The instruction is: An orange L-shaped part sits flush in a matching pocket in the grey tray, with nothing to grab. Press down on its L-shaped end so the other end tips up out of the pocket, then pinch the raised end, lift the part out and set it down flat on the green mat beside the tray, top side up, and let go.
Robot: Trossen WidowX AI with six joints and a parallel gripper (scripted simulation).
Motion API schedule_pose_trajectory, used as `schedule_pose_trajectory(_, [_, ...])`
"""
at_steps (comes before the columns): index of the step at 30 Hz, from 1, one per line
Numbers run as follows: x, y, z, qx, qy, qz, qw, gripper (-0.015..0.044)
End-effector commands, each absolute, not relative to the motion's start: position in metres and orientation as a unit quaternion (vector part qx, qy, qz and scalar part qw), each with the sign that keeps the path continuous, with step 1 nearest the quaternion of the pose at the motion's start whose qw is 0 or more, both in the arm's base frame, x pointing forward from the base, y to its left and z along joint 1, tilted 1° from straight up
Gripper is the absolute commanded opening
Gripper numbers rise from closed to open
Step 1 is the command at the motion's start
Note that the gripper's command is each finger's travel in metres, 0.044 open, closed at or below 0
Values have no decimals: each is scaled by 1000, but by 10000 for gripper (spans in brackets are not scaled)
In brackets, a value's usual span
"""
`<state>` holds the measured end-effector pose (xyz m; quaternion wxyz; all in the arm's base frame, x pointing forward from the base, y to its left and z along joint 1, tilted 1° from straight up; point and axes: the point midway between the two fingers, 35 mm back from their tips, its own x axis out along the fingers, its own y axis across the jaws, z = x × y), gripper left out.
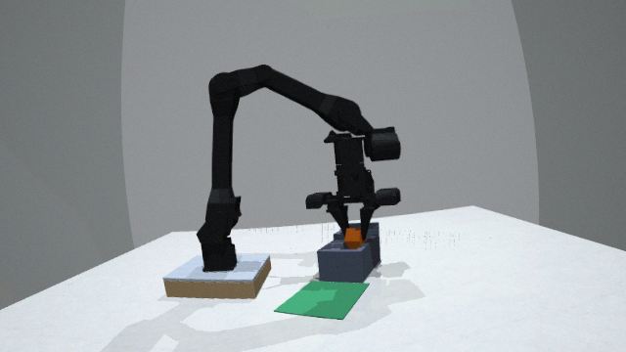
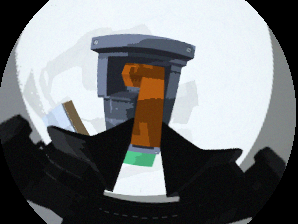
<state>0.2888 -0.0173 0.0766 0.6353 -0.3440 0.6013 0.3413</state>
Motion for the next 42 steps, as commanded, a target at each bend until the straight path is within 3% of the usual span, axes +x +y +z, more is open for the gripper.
schedule_pose_trajectory(1, [289,-17,77,-344,601,341,635,0])
schedule_pose_trajectory(42, [286,-19,139,-345,602,342,634,0])
